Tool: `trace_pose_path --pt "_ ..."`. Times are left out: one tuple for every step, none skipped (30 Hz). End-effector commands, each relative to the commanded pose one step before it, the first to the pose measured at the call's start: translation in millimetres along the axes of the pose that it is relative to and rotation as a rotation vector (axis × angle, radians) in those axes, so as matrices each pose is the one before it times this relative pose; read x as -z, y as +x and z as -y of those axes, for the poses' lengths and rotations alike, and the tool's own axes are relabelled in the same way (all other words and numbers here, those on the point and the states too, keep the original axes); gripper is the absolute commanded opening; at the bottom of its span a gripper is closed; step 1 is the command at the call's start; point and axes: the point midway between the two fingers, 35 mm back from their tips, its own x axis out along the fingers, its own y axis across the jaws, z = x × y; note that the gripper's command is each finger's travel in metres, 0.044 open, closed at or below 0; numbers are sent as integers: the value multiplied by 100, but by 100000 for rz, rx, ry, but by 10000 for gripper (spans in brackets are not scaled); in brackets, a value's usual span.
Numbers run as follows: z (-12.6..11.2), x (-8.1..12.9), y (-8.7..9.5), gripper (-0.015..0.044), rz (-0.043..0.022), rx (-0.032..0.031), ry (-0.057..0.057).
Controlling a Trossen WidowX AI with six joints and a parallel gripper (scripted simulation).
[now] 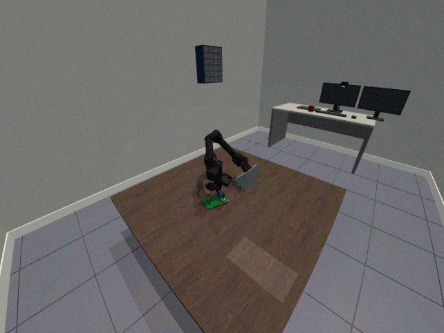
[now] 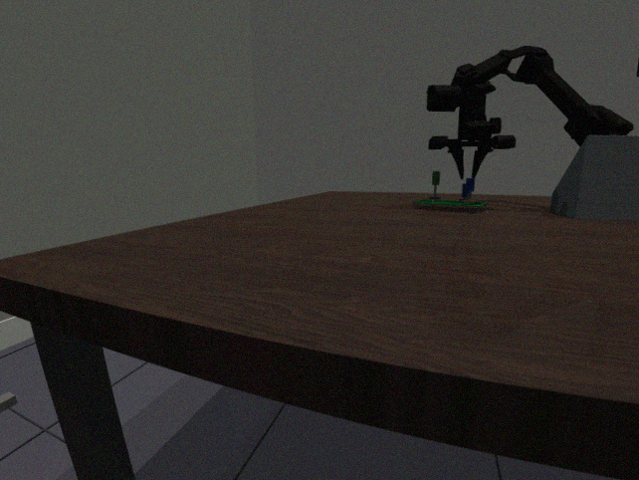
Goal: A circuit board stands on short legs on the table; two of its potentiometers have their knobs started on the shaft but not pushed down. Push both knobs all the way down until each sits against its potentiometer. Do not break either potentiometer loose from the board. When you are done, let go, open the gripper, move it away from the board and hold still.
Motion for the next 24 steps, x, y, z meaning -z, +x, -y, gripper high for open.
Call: trace_pose_path --pt "-40 -42 71 210 -47 -41 -379" --pt "13 41 -26 184 296 41 169" --pt "38 123 -80 157 886 129 506" --pt "64 205 -138 131 1472 239 838" --pt "79 247 -174 105 1767 328 1002" --pt "81 247 -182 79 1757 371 992" --pt "159 93 -147 53 373 93 -1733" --pt "156 34 -111 26 -106 -22 -2295" --pt "154 37 -111 0 -106 -24 -2295" --pt "187 49 -136 0 -137 -35 -2821" --pt "222 66 -165 0 -165 -47 -3417" --pt "218 73 -165 0 -164 -52 -3418" --pt "213 80 -166 0 -162 -57 -3418" --pt "208 88 -166 0 -161 -62 -3418" --pt "203 94 -166 0 -159 -66 -3419" --pt "198 101 -167 0 -157 -71 -3419" --pt "192 107 -167 0 -155 -76 -3419" --pt "186 113 -167 0 -153 -80 -3418" --pt "180 119 -168 0 -151 -85 -3419" --pt "174 124 -168 0 -149 -90 -3419" --pt "168 129 -168 0 -146 -94 -3420" --pt "161 134 -168 0 -144 -99 -3420" --pt "155 139 -168 0 -141 -103 -3420" --pt "148 143 -169 0 -138 -107 -3420"
